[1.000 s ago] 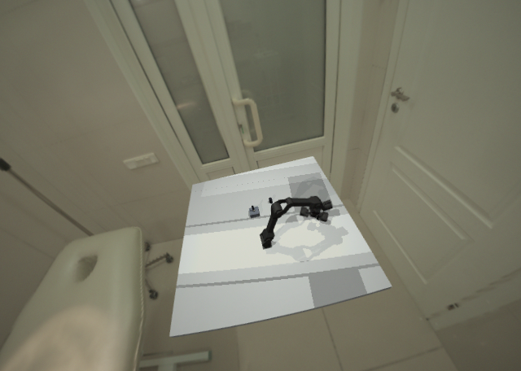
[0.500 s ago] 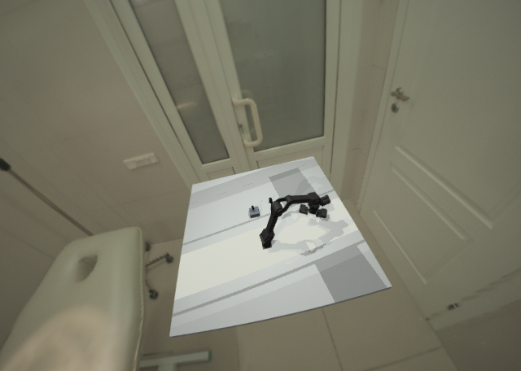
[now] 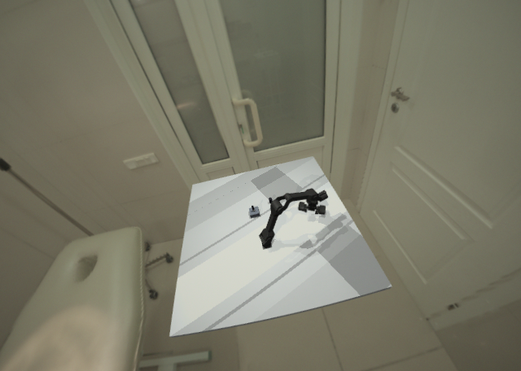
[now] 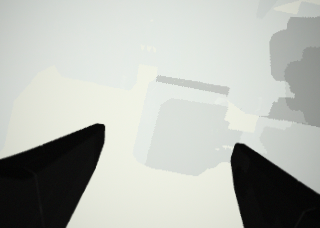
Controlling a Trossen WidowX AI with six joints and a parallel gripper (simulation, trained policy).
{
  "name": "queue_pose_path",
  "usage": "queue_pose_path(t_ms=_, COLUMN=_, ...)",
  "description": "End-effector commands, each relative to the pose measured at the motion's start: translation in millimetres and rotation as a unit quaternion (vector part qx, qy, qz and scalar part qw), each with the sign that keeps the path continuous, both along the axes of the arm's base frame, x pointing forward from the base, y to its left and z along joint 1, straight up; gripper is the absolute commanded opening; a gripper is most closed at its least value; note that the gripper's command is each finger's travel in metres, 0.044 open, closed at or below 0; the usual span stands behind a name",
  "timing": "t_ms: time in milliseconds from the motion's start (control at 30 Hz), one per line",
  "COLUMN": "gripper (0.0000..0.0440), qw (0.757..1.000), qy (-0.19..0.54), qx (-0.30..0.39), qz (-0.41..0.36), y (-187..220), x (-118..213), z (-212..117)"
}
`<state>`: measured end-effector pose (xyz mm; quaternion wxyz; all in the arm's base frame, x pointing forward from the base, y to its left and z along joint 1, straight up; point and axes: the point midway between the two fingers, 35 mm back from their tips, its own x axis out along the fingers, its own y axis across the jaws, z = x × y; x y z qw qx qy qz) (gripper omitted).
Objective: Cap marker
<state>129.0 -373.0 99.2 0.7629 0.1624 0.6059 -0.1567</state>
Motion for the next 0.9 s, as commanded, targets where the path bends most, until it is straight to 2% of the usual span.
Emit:
queue_pose_path(t_ms=0, gripper=0.0305, qw=1.000, qy=0.007, qx=-0.005, qz=-0.001, y=-2, x=6, z=2)
queue_pose_path(t_ms=867, gripper=0.0306, qw=0.999, qy=0.046, qx=-0.020, qz=-0.008, y=5, x=53, z=6)
